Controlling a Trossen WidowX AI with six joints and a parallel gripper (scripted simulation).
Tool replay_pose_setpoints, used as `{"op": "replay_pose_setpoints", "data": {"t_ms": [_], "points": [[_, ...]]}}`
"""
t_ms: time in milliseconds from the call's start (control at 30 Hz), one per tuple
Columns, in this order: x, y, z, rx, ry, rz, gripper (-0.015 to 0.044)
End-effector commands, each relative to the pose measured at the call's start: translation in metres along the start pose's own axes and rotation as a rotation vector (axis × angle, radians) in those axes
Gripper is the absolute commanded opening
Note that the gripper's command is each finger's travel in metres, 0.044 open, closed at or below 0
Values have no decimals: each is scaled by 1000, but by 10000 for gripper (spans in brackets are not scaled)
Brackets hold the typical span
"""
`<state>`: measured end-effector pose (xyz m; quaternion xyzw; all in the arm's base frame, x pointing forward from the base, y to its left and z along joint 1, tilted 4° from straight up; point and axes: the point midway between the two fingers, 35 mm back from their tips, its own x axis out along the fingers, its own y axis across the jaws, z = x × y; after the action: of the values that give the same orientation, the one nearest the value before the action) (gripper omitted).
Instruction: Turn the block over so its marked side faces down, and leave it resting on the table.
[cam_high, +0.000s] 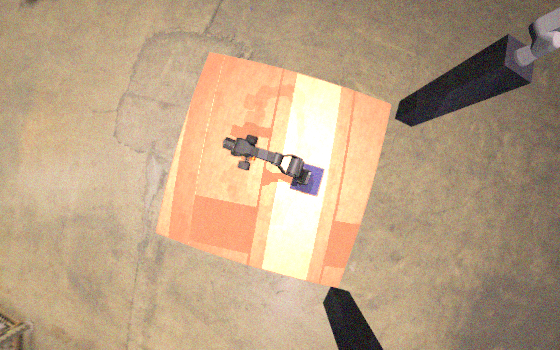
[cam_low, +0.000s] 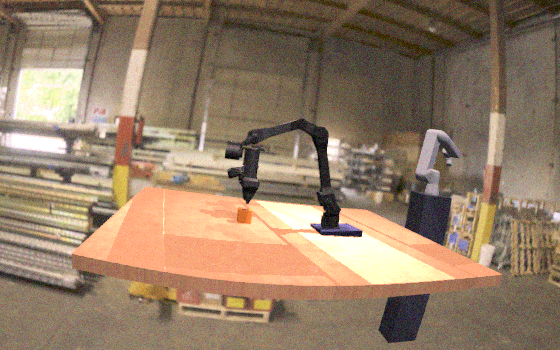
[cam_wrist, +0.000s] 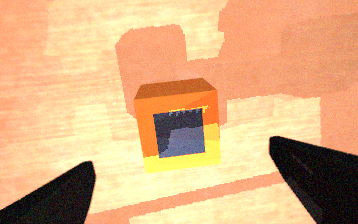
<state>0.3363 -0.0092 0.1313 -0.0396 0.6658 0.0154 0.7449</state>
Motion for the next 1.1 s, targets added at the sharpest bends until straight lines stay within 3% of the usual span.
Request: {"op": "replay_pose_setpoints", "data": {"t_ms": [0,933,1067], "points": [[12,-1,0,4,7,-4,440],[50,-1,-1,4,8,-4,440],[50,-1,-1,4,8,-4,335]]}}
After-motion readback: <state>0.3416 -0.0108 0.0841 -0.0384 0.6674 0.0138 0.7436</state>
